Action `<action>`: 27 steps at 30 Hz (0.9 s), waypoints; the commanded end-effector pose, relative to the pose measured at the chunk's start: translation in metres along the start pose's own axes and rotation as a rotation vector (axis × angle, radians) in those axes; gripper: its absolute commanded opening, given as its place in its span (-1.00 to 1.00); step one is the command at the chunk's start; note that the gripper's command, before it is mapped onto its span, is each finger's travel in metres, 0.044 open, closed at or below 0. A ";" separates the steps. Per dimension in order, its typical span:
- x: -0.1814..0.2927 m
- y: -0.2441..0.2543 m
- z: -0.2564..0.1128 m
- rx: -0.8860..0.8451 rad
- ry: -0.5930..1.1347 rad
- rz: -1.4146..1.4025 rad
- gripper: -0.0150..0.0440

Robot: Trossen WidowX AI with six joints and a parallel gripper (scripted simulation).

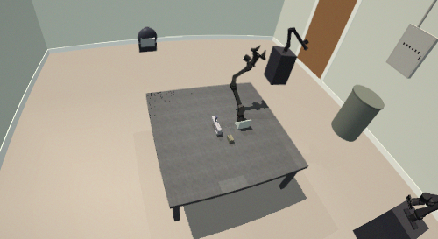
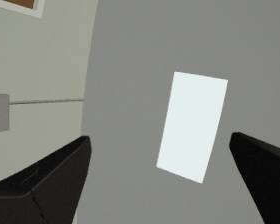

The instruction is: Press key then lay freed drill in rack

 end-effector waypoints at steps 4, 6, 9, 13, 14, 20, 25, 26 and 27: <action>0.000 0.000 0.000 0.000 0.000 0.000 0.51; 0.000 0.000 0.000 0.000 0.000 0.000 0.33; 0.001 0.000 0.000 0.000 0.002 -0.004 0.06; 0.025 -0.001 0.004 -0.008 0.064 -0.089 -0.29; 0.036 -0.002 0.005 -0.012 0.093 -0.127 -0.38; 0.108 -0.018 0.002 -0.043 0.307 -0.359 -0.49; 0.181 -0.039 -0.010 -0.102 0.534 -0.594 -0.49; 0.195 -0.044 -0.014 -0.116 0.581 -0.637 -0.49; 0.209 -0.050 -0.018 -0.131 0.628 -0.679 -0.49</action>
Point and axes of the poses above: the point midway between the two fingers, 35 mm back from their tips, its own z axis out along the fingers, its own y axis across the jaws, x = y × z, the point moved 4 cm from there along -z, back along the fingers, and after that the axes turned 7 degrees about z, right-handed, at the moved point
